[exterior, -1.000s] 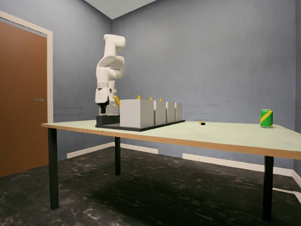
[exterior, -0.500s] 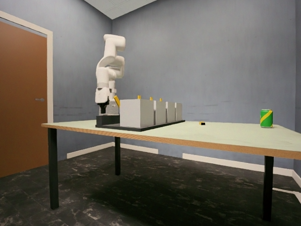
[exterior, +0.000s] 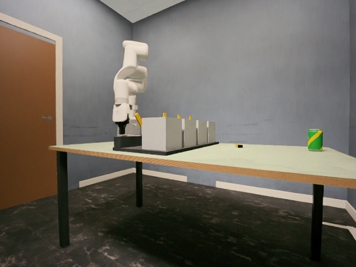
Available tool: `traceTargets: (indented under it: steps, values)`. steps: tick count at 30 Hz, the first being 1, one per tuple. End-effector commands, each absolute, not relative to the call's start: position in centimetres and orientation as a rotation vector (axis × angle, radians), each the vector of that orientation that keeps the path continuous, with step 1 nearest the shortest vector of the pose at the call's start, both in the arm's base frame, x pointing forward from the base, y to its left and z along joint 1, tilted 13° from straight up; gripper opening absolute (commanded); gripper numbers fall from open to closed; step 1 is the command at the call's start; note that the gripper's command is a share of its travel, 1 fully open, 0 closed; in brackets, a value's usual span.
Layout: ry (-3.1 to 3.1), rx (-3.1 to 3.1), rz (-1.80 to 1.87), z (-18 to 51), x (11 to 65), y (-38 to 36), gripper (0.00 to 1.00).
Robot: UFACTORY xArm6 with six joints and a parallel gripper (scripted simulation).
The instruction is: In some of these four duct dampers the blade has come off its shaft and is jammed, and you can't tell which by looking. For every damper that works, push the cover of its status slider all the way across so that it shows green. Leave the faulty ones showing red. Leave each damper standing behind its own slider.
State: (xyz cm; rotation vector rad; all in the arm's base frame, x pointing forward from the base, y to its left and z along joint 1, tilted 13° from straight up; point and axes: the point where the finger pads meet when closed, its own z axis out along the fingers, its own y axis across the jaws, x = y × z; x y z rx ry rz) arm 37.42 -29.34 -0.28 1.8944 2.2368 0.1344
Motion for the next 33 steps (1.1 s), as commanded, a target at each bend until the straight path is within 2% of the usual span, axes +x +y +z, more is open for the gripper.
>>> traceTargets:
  steps: [1,33]
  values:
    - [2.234,1.892,0.134,-0.28,37.54,-29.43,0.0]
    - [2.234,1.892,0.134,-1.21,37.75,-29.5,0.0]
